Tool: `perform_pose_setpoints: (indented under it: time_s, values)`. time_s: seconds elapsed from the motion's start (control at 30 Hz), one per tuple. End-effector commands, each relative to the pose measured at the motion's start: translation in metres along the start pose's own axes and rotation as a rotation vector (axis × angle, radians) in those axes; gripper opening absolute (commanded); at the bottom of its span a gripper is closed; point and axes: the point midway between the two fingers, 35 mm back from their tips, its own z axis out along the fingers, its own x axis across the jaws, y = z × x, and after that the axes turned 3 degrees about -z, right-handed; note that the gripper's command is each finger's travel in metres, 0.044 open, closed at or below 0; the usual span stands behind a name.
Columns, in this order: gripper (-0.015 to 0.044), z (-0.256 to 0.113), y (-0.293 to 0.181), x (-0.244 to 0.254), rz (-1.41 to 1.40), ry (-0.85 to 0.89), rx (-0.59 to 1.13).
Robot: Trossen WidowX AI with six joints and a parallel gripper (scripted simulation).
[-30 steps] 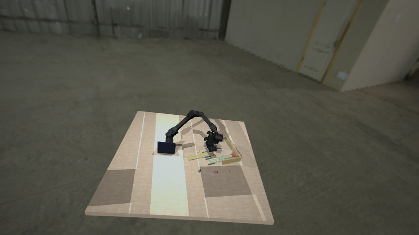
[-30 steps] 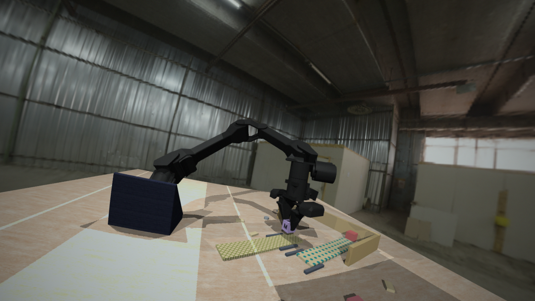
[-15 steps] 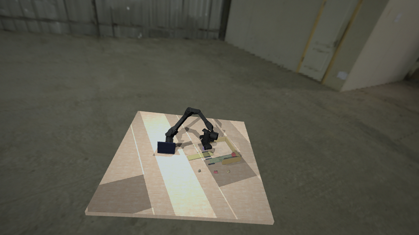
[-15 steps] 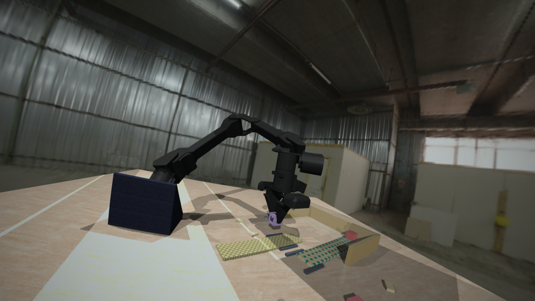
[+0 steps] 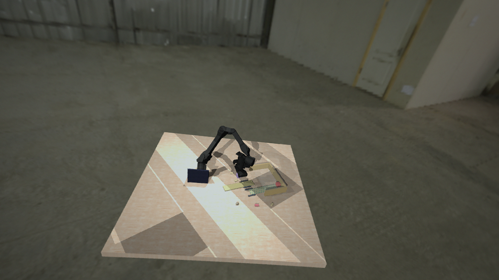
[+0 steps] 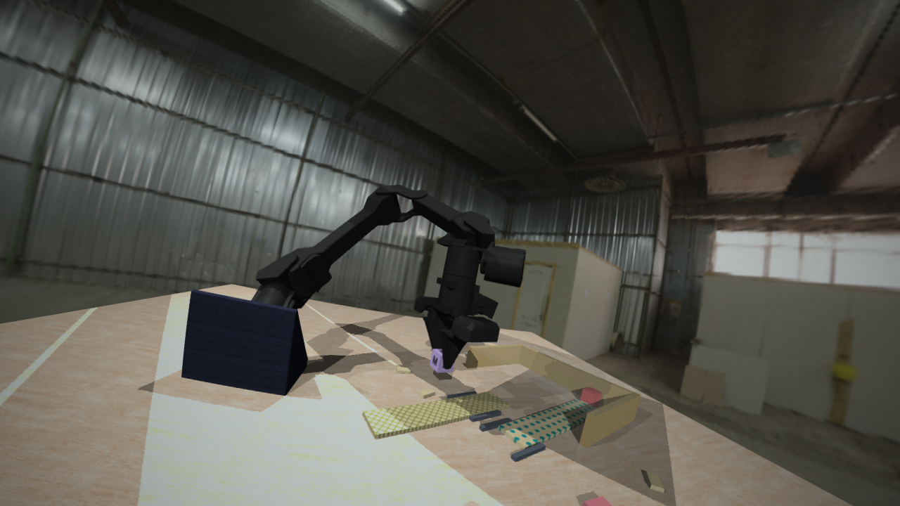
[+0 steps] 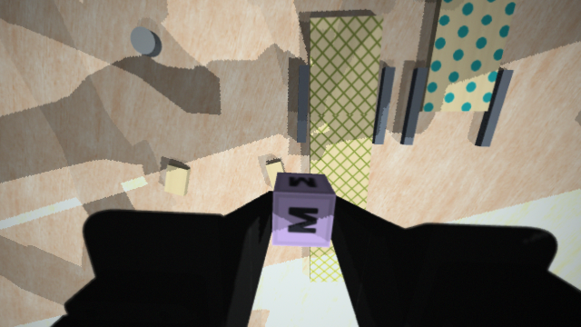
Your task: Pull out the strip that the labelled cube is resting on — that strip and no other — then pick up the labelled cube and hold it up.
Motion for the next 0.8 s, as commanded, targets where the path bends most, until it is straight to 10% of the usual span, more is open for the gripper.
perform_pose_setpoints:
  time_s: [0.0, 0.77]
  values:
    - [0.0, -0.0204, 0.0009, -0.0006, -0.009, -0.01, -0.003]
    - [0.0, -0.0243, 0.0008, -0.0004, -0.009, -0.01, -0.003]
